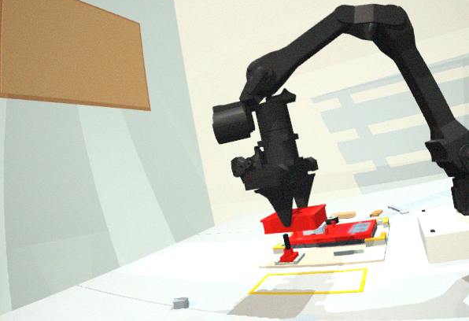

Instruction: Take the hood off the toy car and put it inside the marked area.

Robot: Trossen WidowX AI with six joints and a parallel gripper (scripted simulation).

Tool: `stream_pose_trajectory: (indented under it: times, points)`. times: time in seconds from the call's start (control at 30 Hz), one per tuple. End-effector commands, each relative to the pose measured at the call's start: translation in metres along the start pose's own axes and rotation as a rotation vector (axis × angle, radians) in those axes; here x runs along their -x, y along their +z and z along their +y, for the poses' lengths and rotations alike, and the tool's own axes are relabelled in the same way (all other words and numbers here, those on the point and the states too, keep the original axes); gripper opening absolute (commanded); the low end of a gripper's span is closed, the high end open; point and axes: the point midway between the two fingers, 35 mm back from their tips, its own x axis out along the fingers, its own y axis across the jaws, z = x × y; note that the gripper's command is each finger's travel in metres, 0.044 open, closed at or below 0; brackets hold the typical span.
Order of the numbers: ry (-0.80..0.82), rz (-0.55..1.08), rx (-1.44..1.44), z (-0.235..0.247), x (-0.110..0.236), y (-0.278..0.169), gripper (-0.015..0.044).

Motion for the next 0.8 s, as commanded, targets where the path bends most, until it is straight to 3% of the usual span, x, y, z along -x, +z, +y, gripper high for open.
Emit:
stream_pose_trajectory:
  times: [0.0,0.77]
  points:
    - [0.0,-0.006,-0.012,0.012,0.001,-0.007,0.0]
    - [0.0,-0.006,-0.016,0.021,-0.01,-0.01,0.0]
